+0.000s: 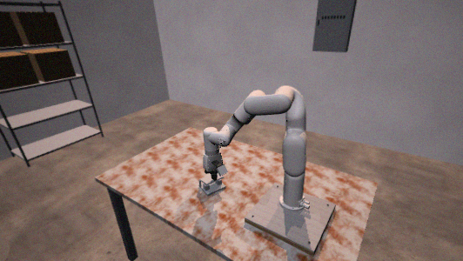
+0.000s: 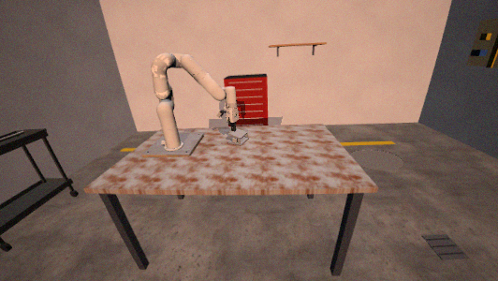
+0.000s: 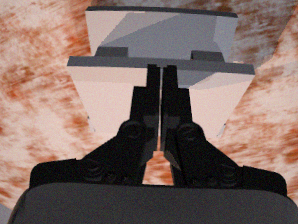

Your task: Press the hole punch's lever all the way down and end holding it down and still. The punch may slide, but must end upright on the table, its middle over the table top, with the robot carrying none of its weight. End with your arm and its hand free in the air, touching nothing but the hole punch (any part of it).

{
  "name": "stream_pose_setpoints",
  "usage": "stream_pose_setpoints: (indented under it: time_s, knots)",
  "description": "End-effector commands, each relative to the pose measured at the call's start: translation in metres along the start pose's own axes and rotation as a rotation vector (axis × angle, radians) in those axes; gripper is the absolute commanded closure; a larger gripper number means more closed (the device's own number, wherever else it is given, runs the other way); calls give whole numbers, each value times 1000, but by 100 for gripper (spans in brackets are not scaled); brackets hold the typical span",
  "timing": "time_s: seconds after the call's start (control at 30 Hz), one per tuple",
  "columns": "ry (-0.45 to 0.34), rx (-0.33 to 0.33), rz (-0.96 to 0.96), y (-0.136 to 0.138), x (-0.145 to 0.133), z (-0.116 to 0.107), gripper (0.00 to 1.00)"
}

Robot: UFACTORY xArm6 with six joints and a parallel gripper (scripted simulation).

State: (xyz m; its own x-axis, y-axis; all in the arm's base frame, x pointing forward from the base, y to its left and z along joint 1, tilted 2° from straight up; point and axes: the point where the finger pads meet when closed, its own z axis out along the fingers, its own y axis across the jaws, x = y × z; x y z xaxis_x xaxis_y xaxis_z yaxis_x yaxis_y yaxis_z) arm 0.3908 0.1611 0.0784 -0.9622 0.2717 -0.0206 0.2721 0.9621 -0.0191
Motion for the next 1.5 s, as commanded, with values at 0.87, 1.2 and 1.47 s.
stream_pose_setpoints:
  time_s: [0.87,1.2,1.47]
  knots:
    - [-3,-2,0,1,-1,10,100]
    - [-3,-2,0,1,-1,19,100]
    - [-3,-2,0,1,-1,19,100]
